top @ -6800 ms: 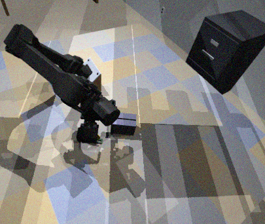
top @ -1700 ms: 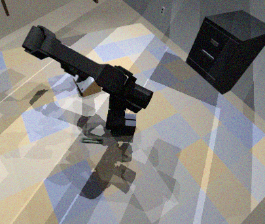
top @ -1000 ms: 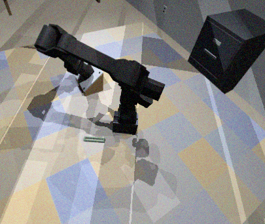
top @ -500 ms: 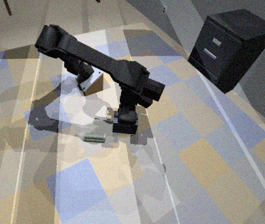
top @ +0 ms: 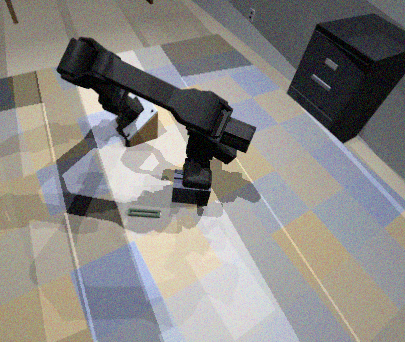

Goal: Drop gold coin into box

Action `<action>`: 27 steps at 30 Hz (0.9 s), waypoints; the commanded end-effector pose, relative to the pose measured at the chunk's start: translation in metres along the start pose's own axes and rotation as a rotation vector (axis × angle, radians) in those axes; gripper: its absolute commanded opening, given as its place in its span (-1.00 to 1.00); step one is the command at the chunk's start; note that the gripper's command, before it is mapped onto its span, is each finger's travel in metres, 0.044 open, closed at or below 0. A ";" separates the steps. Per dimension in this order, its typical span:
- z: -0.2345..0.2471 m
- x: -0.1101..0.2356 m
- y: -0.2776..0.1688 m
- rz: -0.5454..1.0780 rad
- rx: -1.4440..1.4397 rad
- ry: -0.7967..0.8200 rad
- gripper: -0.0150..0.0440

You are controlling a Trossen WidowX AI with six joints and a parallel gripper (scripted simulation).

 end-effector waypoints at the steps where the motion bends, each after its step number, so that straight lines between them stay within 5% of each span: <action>1: 0.000 0.003 0.000 -0.008 -0.002 -0.003 -0.49; 27: -0.001 -0.005 -0.001 -0.008 -0.001 -0.005 -0.49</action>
Point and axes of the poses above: the point midway between the two fingers, 35 mm back from their tips, its own x axis back along the fingers, its own z axis across the jaws, y = z × x, the point moved 2 cm from there along x, back along the fingers, and after that the axes turned 12 degrees about x, right-handed, at the moved point
